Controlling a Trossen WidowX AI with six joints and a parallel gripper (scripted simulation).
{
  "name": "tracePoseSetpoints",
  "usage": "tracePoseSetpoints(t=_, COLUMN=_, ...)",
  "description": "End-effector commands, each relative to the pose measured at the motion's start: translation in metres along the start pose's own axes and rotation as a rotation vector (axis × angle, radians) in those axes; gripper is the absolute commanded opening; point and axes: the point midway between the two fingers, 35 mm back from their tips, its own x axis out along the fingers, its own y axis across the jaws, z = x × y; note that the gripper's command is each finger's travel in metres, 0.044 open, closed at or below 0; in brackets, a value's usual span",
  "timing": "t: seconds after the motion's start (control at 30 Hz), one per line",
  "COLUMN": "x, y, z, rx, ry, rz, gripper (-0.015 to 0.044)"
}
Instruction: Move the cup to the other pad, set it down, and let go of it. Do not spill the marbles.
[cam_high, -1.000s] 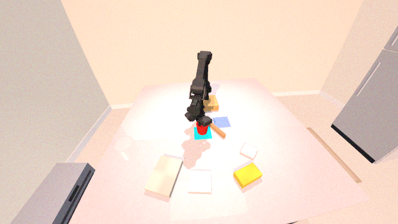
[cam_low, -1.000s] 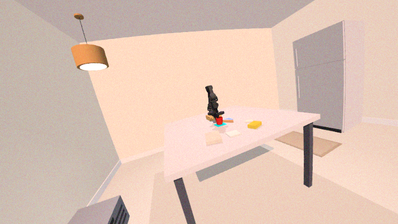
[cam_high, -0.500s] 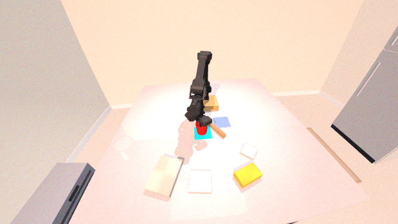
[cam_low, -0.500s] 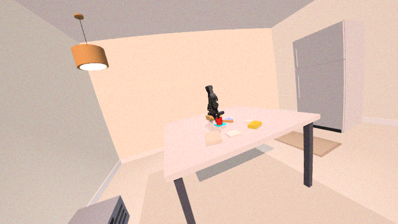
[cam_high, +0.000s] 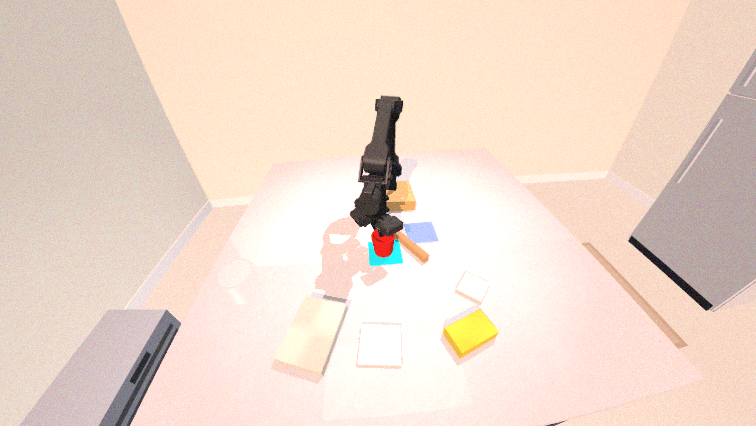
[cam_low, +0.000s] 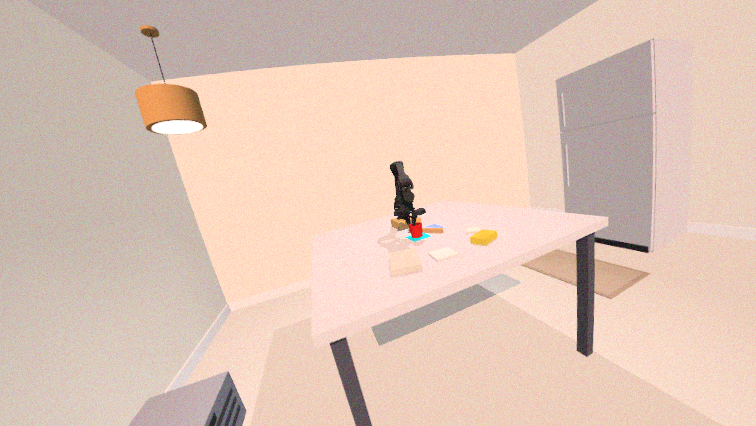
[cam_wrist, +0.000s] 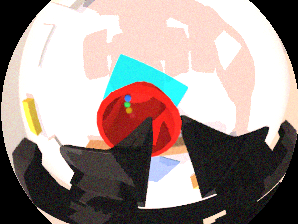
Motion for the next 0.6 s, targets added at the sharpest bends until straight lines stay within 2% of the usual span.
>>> tracePoseSetpoints(t=0.0, x=-0.007, y=0.001, z=0.001, rx=-0.003, ry=-0.002, rz=0.002, gripper=0.0128)
tracePoseSetpoints(t=0.57, x=-0.032, y=0.0, z=0.0, rx=-0.003, ry=-0.001, rz=0.0, gripper=0.0128)
